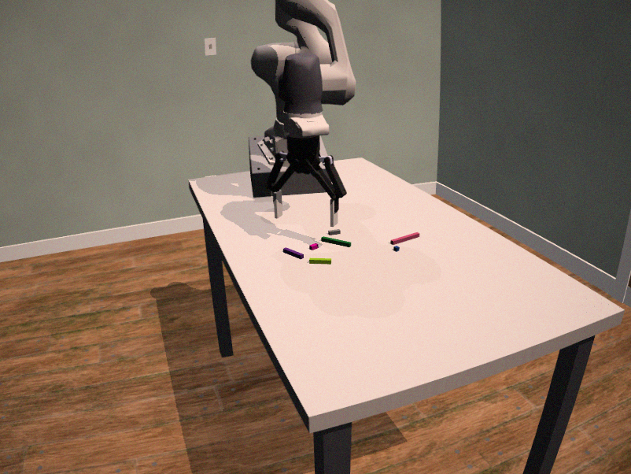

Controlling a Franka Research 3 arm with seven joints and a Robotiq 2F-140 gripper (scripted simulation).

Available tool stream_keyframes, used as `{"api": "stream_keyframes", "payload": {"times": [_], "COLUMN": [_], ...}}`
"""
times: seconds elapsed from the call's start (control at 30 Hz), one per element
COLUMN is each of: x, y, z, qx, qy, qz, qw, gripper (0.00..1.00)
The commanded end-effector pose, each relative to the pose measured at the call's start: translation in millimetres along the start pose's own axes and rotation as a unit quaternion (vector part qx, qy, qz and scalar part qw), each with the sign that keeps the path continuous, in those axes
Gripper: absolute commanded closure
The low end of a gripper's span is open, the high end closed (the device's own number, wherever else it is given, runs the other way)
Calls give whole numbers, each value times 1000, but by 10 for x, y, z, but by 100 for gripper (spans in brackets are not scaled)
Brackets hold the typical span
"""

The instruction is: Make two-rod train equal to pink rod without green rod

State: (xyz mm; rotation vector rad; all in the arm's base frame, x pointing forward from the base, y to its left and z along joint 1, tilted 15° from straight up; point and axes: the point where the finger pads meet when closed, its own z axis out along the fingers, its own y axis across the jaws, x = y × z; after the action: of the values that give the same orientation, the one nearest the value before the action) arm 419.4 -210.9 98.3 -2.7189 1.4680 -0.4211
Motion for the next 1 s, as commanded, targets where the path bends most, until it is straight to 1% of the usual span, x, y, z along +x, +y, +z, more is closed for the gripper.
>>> {"api": "stream_keyframes", "payload": {"times": [0.0,0.4,0.5,0.6,0.7,0.73,0.97], "x": [-12,-10,-4,5,6,10,17], "y": [7,2,-21,-59,-65,-80,-118], "z": [8,8,7,6,6,5,4], "qx": [0,0,-1,-2,-2,-2,-2], "qy": [-2,-1,-1,0,0,0,1], "qz": [-2,8,44,106,116,140,199], "qw": [1000,1000,999,994,993,990,980], "gripper": [0,0,0,0,0,0,0]}}
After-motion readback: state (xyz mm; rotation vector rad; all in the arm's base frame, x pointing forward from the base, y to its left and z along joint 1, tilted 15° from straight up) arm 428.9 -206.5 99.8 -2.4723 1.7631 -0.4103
